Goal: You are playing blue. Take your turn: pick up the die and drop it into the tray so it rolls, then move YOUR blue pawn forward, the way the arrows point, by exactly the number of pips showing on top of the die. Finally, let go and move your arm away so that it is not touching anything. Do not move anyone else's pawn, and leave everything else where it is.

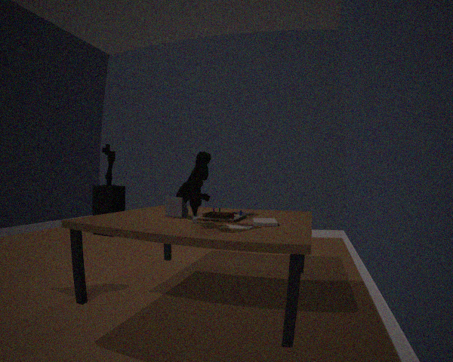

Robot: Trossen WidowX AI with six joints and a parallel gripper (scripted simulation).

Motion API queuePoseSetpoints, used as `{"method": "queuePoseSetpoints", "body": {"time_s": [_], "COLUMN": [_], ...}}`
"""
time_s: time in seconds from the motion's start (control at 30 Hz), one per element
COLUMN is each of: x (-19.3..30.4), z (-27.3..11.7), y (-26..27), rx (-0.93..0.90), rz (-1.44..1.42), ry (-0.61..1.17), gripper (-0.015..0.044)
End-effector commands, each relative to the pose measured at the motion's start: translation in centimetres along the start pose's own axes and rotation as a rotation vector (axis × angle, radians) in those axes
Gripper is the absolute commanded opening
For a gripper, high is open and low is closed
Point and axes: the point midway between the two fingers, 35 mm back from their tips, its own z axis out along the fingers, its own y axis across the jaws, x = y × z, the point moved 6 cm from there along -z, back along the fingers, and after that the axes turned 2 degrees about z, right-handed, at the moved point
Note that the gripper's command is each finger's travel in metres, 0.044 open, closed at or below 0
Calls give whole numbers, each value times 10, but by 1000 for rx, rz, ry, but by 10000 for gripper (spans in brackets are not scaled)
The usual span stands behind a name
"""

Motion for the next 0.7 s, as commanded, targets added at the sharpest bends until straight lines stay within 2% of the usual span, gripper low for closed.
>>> {"method": "queuePoseSetpoints", "body": {"time_s": [0.0,0.53,0.67], "x": [1,1,1], "z": [8,31,31], "y": [1,3,3], "rx": [-7,-8,-8], "rz": [6,6,6], "ry": [-3,-4,-4], "gripper": [275,275,170]}}
